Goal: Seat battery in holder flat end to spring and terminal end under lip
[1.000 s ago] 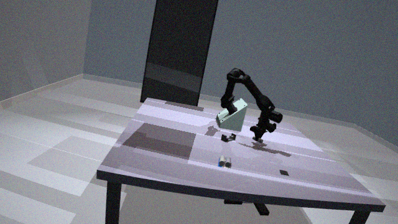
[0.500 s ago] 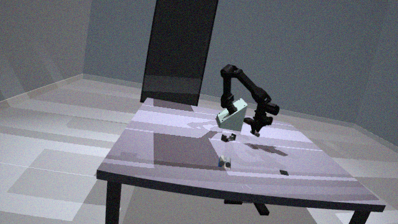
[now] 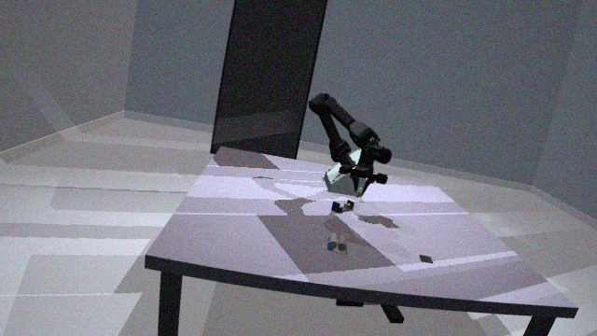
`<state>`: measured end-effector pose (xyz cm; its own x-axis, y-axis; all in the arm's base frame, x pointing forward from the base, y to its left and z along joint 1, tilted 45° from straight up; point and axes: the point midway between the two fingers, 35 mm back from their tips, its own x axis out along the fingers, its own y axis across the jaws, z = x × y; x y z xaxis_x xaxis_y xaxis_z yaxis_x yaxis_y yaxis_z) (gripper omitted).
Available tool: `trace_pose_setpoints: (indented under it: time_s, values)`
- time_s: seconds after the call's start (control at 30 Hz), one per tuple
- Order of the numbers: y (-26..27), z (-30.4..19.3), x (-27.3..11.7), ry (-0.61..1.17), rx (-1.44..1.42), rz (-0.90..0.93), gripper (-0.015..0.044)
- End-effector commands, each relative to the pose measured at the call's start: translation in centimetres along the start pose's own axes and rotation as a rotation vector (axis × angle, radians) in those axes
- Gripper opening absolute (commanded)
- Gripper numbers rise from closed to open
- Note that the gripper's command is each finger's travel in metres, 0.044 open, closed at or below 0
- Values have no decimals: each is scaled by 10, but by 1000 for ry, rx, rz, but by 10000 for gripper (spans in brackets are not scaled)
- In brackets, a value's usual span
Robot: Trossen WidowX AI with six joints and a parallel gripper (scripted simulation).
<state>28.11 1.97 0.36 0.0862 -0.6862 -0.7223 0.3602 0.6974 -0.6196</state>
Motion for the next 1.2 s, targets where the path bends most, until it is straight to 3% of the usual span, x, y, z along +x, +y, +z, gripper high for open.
trace_pose_setpoints:
  time_s: [0.0,0.2,1.17]
  values:
    - [-25,4,-1,-4,205,-6,86]
    - [-53,9,-2,-13,449,-1,86]
    - [-56,14,39,-278,419,-24,86]
